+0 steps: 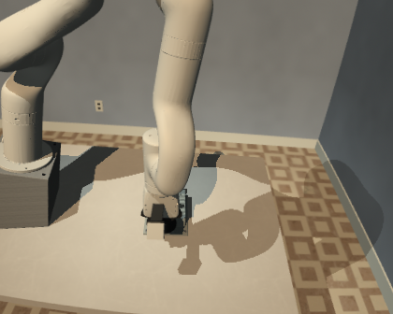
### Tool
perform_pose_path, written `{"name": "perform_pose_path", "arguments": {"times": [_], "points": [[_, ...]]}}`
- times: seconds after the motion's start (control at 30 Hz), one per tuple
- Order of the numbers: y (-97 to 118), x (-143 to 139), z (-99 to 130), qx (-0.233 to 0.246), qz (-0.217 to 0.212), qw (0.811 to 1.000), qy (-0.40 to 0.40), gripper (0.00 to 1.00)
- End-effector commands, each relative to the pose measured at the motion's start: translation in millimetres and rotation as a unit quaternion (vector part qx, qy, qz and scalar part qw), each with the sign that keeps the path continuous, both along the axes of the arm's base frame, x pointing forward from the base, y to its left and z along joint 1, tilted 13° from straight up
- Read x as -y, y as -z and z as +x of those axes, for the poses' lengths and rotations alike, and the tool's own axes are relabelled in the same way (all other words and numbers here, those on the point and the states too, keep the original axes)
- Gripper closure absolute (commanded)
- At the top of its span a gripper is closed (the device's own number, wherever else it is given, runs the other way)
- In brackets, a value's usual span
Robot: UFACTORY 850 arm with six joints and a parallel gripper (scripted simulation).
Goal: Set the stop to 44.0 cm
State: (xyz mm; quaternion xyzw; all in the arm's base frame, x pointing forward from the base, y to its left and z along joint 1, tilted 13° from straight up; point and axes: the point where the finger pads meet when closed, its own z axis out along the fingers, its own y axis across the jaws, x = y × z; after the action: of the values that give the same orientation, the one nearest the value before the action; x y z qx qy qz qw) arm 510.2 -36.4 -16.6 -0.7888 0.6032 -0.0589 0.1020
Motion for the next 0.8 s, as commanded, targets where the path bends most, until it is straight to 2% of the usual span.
{"name": "perform_pose_path", "arguments": {"times": [0.0,0.77], "points": [[-1,-1,3,-0.001,0.0,1.0,0.0,0.94],[2,-5,17,-0.001,0.0,1.0,0.0,0.94]]}}
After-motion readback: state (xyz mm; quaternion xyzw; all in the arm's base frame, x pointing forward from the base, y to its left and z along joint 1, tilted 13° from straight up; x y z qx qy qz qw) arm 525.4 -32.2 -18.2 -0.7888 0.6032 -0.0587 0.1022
